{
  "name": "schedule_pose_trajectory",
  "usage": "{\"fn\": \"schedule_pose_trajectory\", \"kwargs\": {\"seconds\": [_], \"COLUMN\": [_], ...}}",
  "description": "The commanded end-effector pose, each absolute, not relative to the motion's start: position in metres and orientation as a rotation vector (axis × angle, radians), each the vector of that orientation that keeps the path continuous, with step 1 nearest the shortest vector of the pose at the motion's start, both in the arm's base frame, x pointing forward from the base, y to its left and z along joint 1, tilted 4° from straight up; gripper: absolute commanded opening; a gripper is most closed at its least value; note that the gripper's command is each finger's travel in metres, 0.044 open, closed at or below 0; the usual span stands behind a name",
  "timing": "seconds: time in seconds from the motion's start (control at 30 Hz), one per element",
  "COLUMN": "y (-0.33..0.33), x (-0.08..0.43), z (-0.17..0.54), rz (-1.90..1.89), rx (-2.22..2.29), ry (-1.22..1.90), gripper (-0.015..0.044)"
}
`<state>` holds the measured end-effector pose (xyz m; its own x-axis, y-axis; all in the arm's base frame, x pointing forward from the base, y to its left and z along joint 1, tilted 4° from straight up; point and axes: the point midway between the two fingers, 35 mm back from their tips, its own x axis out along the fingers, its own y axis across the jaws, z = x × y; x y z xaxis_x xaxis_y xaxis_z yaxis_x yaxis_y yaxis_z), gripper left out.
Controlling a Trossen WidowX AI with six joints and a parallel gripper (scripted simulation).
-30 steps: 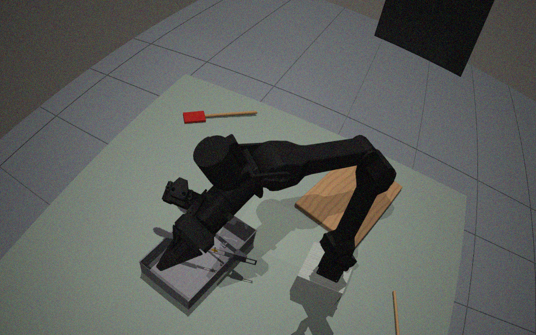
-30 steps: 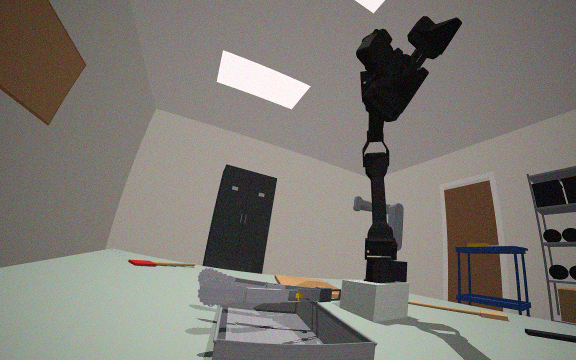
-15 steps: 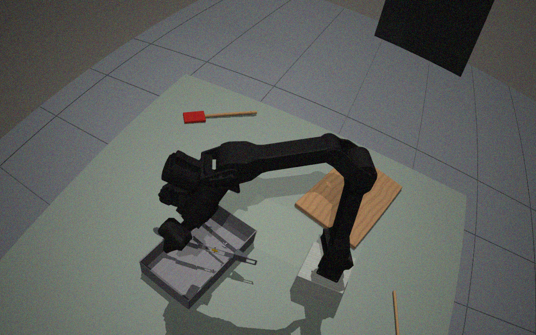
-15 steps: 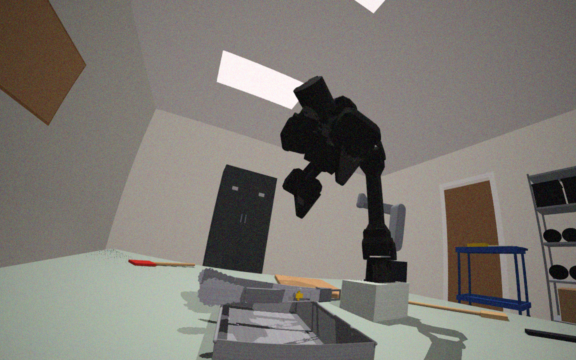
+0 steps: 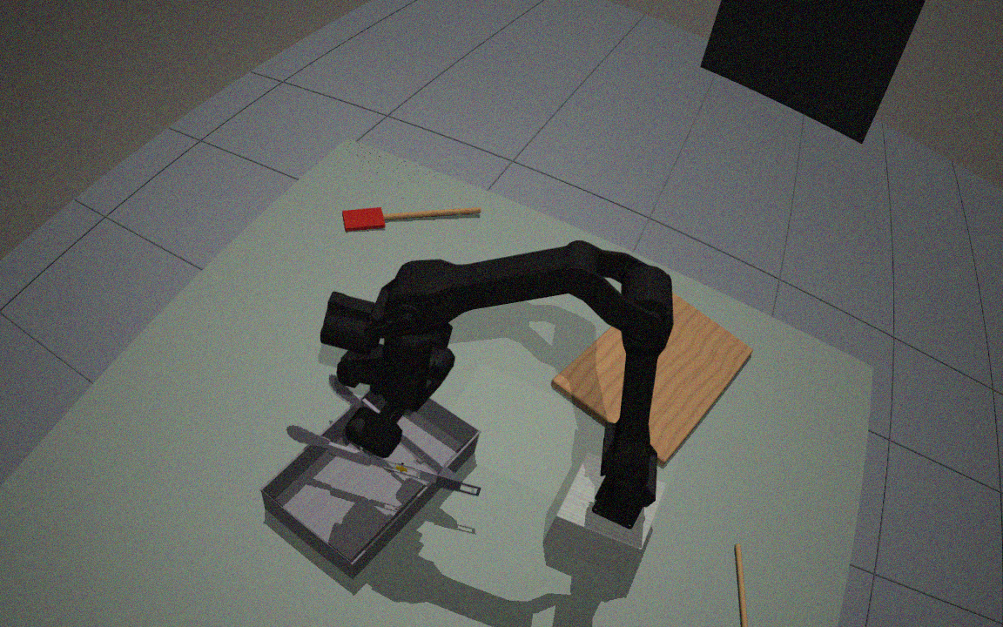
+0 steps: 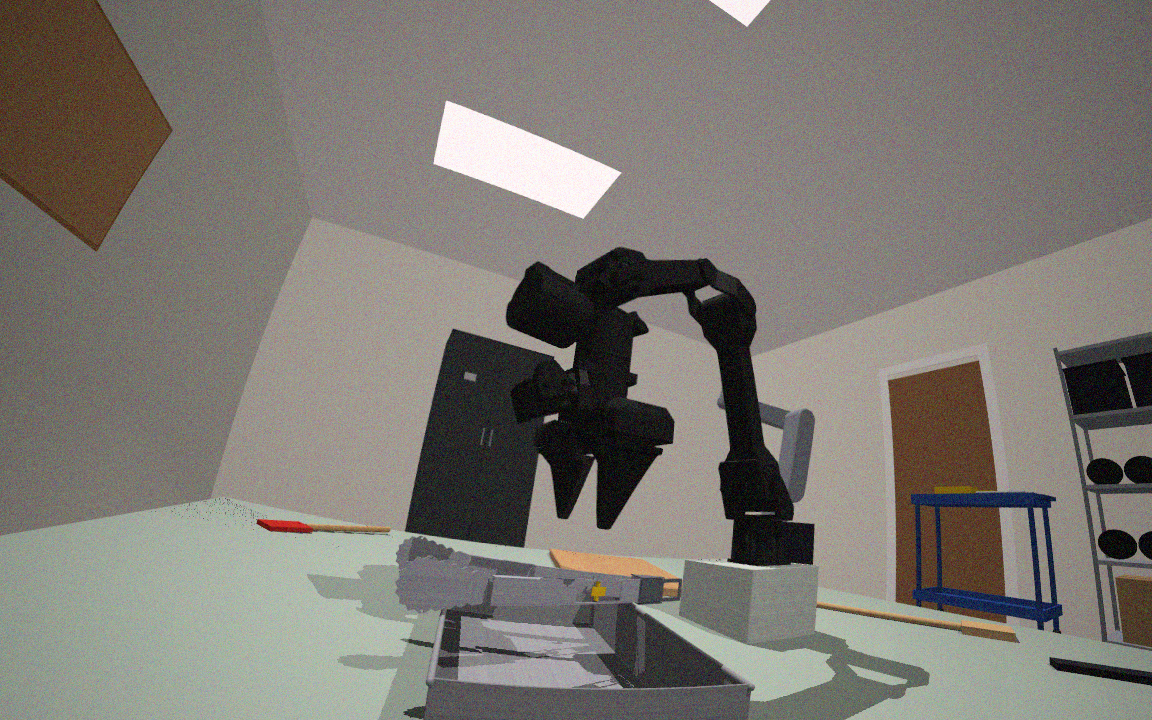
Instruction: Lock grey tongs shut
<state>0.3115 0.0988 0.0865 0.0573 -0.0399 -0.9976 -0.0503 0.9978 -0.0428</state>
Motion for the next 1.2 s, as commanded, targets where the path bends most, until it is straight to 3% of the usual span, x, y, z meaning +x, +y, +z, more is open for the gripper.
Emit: {"fn": "schedule_pose_trajectory", "kwargs": {"seconds": [0.0,1.17], "y": [0.096,0.094], "x": [0.32,0.327], "z": [0.086,0.042], "rz": [0.003,0.003], "rx": [-0.083,-0.083], "ry": [1.516,1.516], "gripper": [0.044,0.044]}}
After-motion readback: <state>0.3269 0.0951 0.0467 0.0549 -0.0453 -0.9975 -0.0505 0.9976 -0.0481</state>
